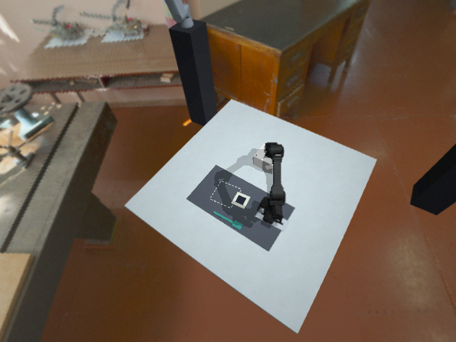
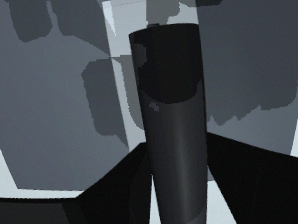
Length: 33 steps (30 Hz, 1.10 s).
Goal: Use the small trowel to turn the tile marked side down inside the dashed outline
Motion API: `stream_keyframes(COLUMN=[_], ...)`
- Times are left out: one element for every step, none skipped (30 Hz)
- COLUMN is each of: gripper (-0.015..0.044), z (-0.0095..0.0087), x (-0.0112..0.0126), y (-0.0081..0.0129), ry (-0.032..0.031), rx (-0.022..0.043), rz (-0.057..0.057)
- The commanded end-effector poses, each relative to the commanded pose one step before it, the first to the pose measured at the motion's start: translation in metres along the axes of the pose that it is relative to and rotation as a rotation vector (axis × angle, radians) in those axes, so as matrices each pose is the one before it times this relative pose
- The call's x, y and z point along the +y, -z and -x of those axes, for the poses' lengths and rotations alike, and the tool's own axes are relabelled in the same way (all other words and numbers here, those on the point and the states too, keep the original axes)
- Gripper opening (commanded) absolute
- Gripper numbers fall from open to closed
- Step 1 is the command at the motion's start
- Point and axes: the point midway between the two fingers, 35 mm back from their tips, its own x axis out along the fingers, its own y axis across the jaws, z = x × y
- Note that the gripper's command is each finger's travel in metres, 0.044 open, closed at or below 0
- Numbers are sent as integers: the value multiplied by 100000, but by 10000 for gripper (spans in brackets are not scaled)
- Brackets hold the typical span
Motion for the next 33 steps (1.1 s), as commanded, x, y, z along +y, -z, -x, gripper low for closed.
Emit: stream_keyframes(gripper=[130,130,156,183,209,235,261,270,270,270,270,270,270,270,270,270,270,270,270,270,270,270,270,270,270,270,270,270,270,270,270,270,270], z=[-54,0,0,0,0,0,0,0,0,0,0,0,0,0,0,0,0,0,0,0,0,0,0,0,0,0,250,752,1256,1259,756,252,0], x=[16,0,0,0,0,0,0,0,0,0,0,0,0,0,0,0,0,0,0,0,0,0,0,0,0,0,0,-10,-48,-87,-72,-27,0], y=[-11,0,0,0,0,0,0,0,0,0,0,0,0,0,0,0,0,0,0,0,0,0,0,0,0,0,0,-6,-25,-43,-34,-13,0], ry=[-73,0,0,0,0,0,0,0,0,0,0,0,0,0,0,0,0,0,0,0,0,0,0,0,0,0,0,-1,2,6,5,2,0], rx=[-193,0,0,0,0,0,0,0,0,0,0,0,0,0,0,0,0,0,0,0,0,0,0,0,0,0,1,2,1,0,-1,0,0], rz=[3927,0,0,0,0,0,0,0,0,0,0,0,0,0,0,0,0,0,0,0,0,0,0,0,0,0,144,433,722,722,433,144,0])
